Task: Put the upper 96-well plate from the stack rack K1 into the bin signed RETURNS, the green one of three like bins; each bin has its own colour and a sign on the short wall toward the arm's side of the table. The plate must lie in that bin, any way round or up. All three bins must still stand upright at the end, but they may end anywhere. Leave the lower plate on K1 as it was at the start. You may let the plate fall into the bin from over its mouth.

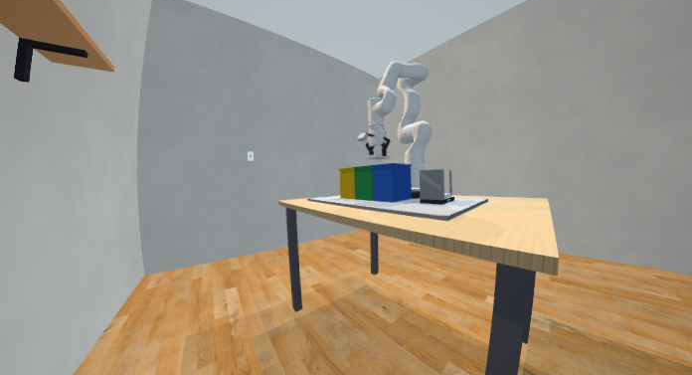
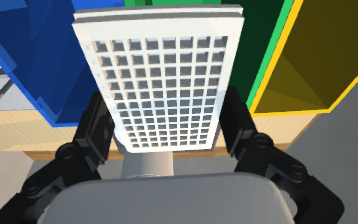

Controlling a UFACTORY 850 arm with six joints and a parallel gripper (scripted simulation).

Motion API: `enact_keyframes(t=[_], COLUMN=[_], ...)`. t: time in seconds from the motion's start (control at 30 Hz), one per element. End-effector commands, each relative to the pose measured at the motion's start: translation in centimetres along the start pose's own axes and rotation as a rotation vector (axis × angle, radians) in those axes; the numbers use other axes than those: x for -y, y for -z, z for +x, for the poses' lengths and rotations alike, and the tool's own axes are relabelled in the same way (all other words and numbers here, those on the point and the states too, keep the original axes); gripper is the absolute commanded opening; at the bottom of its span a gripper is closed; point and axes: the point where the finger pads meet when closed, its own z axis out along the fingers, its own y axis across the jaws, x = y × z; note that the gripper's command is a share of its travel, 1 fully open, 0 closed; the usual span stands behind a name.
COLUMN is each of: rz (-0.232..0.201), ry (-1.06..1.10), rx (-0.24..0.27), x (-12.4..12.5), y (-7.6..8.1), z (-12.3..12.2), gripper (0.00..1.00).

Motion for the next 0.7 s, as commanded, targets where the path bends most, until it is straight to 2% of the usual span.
enact_keyframes(t=[0.0, 0.27, 0.67], rz=[0.003, 0.003, 0.003], ry=[0.001, 0.001, 0.001], rx=[-0.002, -0.002, -0.002], x=[-1.6, -3.8, -4.1], y=[-0.1, -0.2, -0.2], z=[0.2, 0.3, 0.3], gripper=[0.0, 0.0, 0.0])
